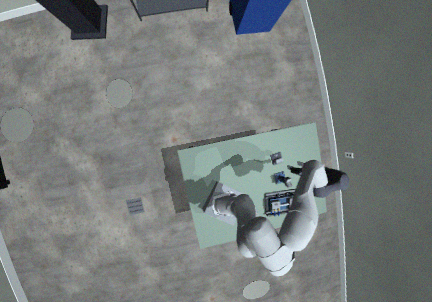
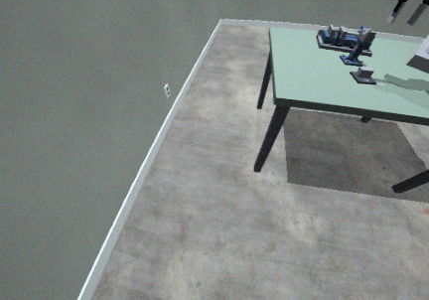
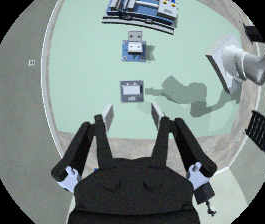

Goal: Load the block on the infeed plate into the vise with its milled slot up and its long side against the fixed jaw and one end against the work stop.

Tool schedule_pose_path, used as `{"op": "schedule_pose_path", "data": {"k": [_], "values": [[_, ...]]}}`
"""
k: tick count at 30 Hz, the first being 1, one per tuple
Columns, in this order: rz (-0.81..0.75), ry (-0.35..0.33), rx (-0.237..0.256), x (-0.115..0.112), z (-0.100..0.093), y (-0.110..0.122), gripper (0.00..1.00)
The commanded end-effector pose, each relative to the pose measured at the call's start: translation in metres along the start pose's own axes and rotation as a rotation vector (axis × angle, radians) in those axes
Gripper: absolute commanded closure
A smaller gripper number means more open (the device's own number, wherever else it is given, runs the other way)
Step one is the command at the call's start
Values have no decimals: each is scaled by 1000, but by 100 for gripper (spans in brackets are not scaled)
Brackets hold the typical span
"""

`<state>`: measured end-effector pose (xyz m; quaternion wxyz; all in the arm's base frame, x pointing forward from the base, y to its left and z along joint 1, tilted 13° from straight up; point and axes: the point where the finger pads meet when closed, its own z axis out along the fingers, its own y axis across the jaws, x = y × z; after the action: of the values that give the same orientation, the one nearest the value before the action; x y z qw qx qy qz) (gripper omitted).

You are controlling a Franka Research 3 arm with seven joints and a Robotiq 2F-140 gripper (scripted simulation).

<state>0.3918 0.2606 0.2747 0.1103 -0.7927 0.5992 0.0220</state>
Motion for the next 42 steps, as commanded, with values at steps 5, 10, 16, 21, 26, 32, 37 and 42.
{"op": "schedule_pose_path", "data": {"k": [5, 10, 16, 21, 26, 32, 37, 42], "values": [[7, -1, 3, 0, 0, 0, 49], [7, -1, 3, 0, 0, 0, 49], [7, 0, 3, 0, 1, 0, 49], [8, 2, 4, 0, 2, 0, 49], [9, 6, 6, 0, 4, 0, 49], [9, 6, 6, 0, 8, 0, 49], [9, 6, 6, 0, 14, 0, 49], [9, 6, 6, 0, 21, -1, 49]]}}
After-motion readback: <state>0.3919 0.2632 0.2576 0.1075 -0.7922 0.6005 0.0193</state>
